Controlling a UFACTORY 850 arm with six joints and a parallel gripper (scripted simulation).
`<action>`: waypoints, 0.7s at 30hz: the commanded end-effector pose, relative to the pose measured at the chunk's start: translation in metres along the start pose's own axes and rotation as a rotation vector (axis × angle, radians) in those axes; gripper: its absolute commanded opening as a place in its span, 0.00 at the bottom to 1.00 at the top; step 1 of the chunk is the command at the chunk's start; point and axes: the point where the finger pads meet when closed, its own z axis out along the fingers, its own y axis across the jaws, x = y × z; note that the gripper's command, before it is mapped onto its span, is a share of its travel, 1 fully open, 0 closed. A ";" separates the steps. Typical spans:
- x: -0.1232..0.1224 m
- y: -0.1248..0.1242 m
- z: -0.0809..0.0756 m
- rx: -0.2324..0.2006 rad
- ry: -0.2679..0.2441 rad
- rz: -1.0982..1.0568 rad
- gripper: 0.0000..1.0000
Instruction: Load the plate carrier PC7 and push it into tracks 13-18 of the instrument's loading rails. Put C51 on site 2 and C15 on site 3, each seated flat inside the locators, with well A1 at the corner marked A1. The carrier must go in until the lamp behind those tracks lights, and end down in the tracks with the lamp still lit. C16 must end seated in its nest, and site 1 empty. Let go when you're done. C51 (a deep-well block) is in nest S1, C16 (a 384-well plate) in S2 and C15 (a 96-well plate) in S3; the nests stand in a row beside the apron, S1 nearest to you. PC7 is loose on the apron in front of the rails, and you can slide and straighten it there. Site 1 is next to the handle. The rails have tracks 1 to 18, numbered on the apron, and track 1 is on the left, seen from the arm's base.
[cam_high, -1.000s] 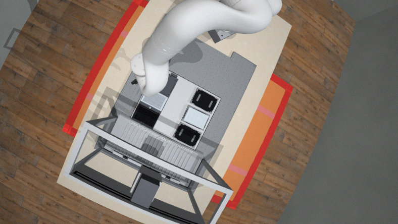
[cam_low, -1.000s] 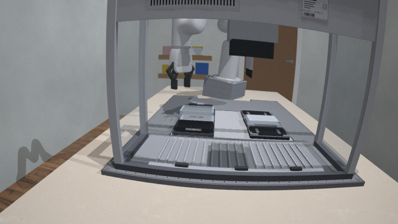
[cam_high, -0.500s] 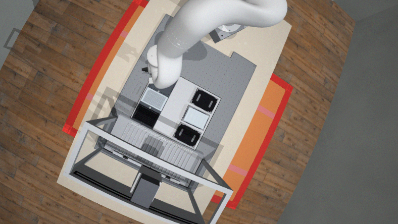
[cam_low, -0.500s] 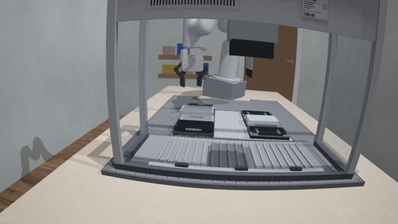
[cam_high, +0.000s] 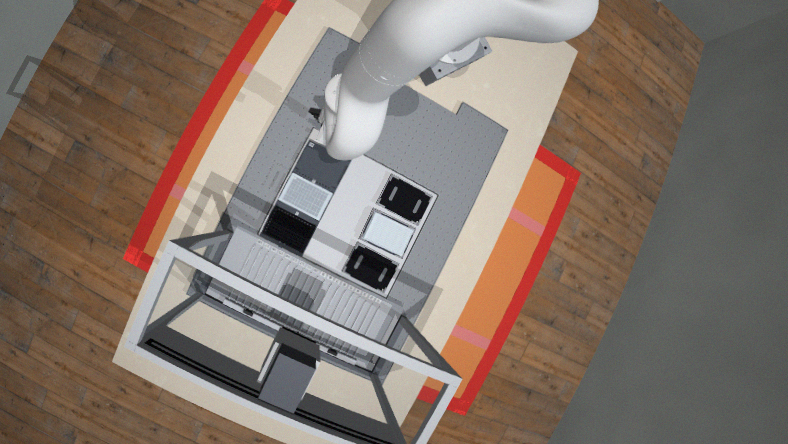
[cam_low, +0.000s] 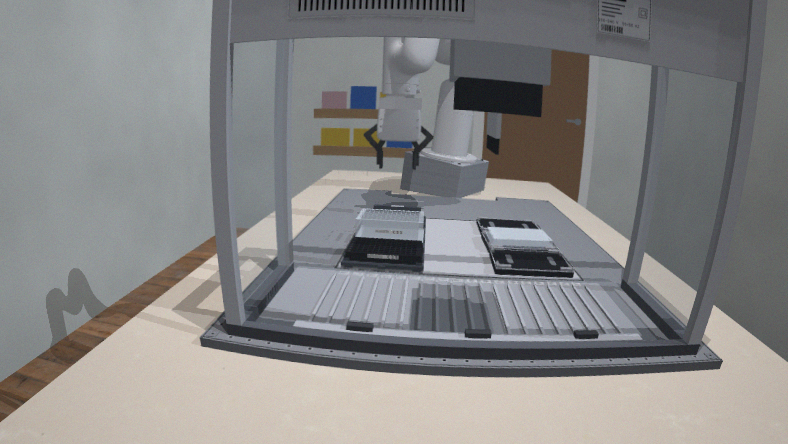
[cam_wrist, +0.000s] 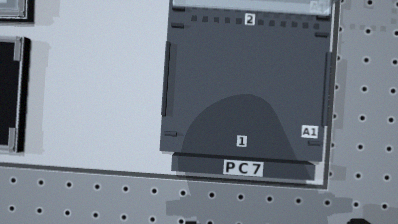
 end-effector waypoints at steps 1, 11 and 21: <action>-0.004 -0.004 -0.001 -0.003 0.007 0.078 0.82; -0.004 -0.004 -0.001 -0.003 0.007 0.083 0.82; -0.004 -0.004 0.011 -0.003 0.007 0.083 0.82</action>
